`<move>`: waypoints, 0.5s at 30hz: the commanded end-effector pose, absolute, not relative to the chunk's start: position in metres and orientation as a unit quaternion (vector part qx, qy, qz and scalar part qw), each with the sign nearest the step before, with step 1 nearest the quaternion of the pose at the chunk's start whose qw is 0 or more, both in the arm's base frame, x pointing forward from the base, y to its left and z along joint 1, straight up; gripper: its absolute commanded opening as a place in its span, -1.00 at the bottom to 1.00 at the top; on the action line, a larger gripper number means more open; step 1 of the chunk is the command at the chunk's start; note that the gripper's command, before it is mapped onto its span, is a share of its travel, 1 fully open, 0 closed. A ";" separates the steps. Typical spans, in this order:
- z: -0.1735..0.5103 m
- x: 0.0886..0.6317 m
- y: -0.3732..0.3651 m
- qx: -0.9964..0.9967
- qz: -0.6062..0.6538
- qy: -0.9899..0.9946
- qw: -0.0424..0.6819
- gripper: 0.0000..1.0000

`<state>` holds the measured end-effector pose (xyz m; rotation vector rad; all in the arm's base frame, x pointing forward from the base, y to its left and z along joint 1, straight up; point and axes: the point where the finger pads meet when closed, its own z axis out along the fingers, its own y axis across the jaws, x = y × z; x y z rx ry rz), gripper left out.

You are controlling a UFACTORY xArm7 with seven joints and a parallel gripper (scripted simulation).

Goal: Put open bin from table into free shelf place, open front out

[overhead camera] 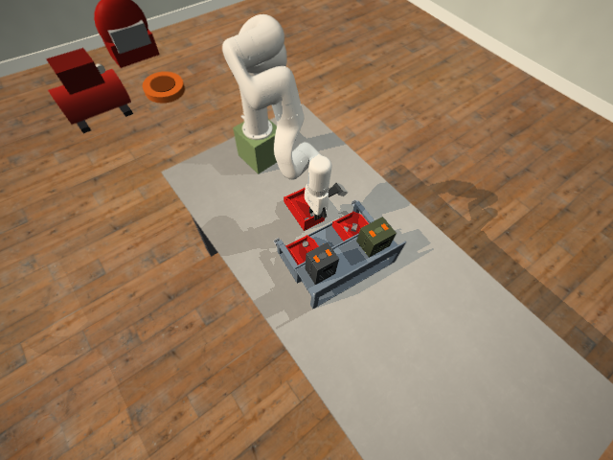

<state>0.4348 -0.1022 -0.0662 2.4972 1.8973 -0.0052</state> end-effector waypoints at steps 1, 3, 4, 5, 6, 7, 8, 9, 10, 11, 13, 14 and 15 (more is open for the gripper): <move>-0.073 0.436 -0.103 0.796 -0.001 0.605 0.004 -0.35; -0.073 0.436 -0.103 0.796 -0.001 0.605 0.004 -0.35; -0.073 0.436 -0.103 0.796 -0.001 0.605 0.004 -0.35; -0.073 0.436 -0.103 0.796 -0.001 0.605 0.004 -0.35; -0.073 0.436 -0.103 0.796 -0.001 0.605 0.004 -0.35; -0.073 0.436 -0.103 0.796 -0.001 0.605 0.004 -0.35; -0.073 0.436 -0.103 0.796 -0.001 0.605 0.004 -0.35; -0.073 0.436 -0.103 0.796 -0.001 0.605 0.004 -0.35; -0.073 0.436 -0.103 0.796 -0.001 0.605 0.004 -0.35; -0.073 0.436 -0.103 0.796 -0.001 0.605 0.004 -0.35; -0.074 0.436 -0.103 0.796 -0.001 0.605 0.004 -0.35; -0.076 0.436 -0.103 0.796 -0.001 0.605 0.004 -0.35; -0.078 0.436 -0.103 0.796 -0.001 0.605 0.004 -0.35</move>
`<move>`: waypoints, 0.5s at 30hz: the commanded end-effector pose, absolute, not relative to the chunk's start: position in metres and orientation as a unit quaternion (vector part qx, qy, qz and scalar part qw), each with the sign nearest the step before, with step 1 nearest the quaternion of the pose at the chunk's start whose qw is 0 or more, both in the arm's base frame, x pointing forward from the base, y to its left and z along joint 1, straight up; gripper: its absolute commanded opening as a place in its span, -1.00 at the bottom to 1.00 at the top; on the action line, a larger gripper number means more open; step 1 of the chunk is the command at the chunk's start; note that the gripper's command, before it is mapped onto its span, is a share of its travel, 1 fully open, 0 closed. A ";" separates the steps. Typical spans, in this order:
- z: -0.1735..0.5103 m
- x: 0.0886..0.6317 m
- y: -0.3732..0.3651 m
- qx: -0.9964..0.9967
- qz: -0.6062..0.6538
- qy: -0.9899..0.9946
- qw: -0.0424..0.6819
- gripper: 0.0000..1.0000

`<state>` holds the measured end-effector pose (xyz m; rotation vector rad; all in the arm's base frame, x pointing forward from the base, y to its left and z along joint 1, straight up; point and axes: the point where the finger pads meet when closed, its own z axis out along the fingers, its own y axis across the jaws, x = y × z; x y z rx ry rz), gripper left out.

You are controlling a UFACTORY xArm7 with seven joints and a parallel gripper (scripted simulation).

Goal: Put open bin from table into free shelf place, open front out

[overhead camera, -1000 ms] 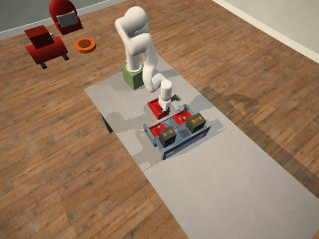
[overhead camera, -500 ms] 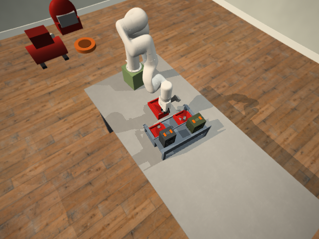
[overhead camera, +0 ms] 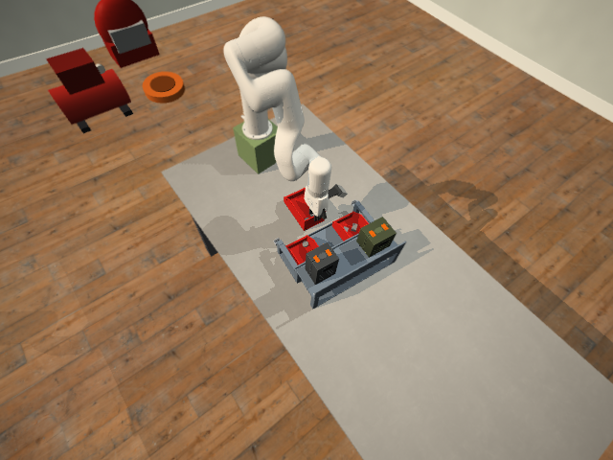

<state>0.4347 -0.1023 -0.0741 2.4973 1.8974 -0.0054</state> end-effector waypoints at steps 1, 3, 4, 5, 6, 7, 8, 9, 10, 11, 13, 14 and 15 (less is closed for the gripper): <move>-0.080 0.436 -0.103 0.796 -0.001 0.605 0.004 -0.35; -0.082 0.436 -0.103 0.796 -0.001 0.605 0.004 -0.35; -0.082 0.436 -0.103 0.796 -0.001 0.605 0.004 -0.35; -0.082 0.436 -0.103 0.796 -0.001 0.605 0.004 -0.35; -0.082 0.436 -0.103 0.796 -0.001 0.605 0.004 -0.35; -0.082 0.436 -0.103 0.796 -0.001 0.605 0.004 -0.35; -0.082 0.436 -0.103 0.796 -0.001 0.605 0.004 -0.35; -0.082 0.436 -0.103 0.796 -0.001 0.605 0.004 -0.35; -0.082 0.436 -0.103 0.796 -0.001 0.605 0.004 -0.35; -0.082 0.436 -0.103 0.796 -0.001 0.605 0.004 -0.35; -0.082 0.436 -0.103 0.796 -0.001 0.605 0.004 -0.35; -0.082 0.436 -0.103 0.796 -0.001 0.605 0.004 -0.35; -0.084 0.436 -0.103 0.796 -0.001 0.605 0.004 -0.35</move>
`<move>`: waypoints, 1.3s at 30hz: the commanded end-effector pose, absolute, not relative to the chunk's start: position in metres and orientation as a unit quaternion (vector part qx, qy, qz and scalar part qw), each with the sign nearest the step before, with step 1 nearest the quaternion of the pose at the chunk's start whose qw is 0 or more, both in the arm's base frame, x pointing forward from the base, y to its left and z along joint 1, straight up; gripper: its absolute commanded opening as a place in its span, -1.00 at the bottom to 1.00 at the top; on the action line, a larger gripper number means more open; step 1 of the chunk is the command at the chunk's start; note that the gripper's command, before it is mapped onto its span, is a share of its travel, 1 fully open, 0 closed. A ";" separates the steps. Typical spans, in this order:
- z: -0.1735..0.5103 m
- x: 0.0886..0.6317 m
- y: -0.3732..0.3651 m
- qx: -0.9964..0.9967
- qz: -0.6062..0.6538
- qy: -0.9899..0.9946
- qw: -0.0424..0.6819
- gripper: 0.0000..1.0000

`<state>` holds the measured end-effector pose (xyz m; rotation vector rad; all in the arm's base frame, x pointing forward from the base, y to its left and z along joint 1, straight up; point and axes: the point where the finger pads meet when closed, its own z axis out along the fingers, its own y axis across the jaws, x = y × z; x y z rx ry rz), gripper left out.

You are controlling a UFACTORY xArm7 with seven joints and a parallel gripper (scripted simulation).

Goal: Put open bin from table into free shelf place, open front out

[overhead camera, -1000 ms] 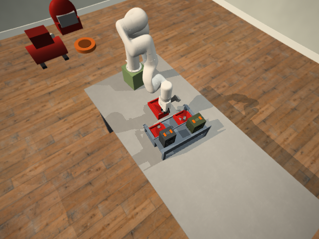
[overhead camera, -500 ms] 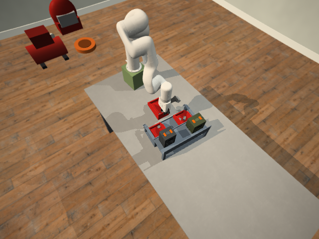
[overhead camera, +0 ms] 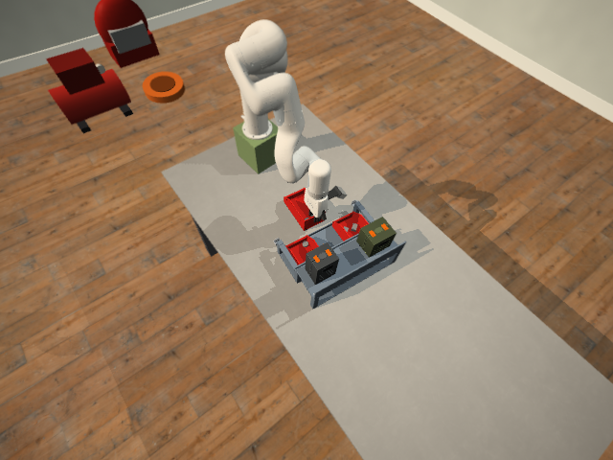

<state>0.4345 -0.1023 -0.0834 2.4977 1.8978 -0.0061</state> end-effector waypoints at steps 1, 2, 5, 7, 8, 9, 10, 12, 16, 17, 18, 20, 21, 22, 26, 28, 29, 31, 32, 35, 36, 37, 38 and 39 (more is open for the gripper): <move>-0.086 0.436 -0.103 0.796 -0.001 0.605 0.004 -0.35; -0.088 0.436 -0.103 0.796 -0.001 0.605 0.004 -0.35; -0.092 0.436 -0.103 0.796 -0.001 0.605 0.004 -0.35; -0.092 0.436 -0.103 0.796 -0.001 0.605 0.004 -0.35; -0.092 0.436 -0.103 0.796 -0.001 0.605 0.004 -0.35; -0.092 0.436 -0.103 0.796 -0.001 0.605 0.004 -0.35; -0.092 0.436 -0.103 0.796 -0.001 0.605 0.004 -0.35; -0.092 0.436 -0.103 0.796 -0.001 0.605 0.004 -0.35; -0.092 0.436 -0.103 0.796 -0.001 0.605 0.004 -0.35; -0.092 0.436 -0.103 0.796 -0.001 0.605 0.004 -0.35; -0.093 0.436 -0.103 0.796 -0.001 0.605 0.004 -0.35; -0.094 0.436 -0.103 0.796 -0.001 0.605 0.004 -0.35; -0.094 0.436 -0.103 0.796 -0.001 0.605 0.004 -0.35; -0.094 0.436 -0.103 0.796 -0.001 0.605 0.004 -0.35; -0.094 0.436 -0.103 0.796 -0.001 0.605 0.004 -0.35; -0.094 0.436 -0.103 0.796 -0.001 0.605 0.004 -0.35; -0.094 0.436 -0.103 0.796 -0.001 0.605 0.004 -0.35; -0.094 0.436 -0.103 0.796 -0.001 0.605 0.004 -0.35; -0.094 0.436 -0.103 0.796 -0.001 0.605 0.004 -0.35; -0.094 0.436 -0.103 0.796 -0.001 0.605 0.004 -1.00; -0.094 0.436 -0.103 0.796 -0.001 0.605 0.004 -1.00; -0.094 0.436 -0.103 0.796 -0.001 0.605 0.004 -1.00; -0.094 0.436 -0.103 0.796 -0.001 0.605 0.004 -1.00; -0.094 0.436 -0.103 0.796 -0.001 0.605 0.004 -1.00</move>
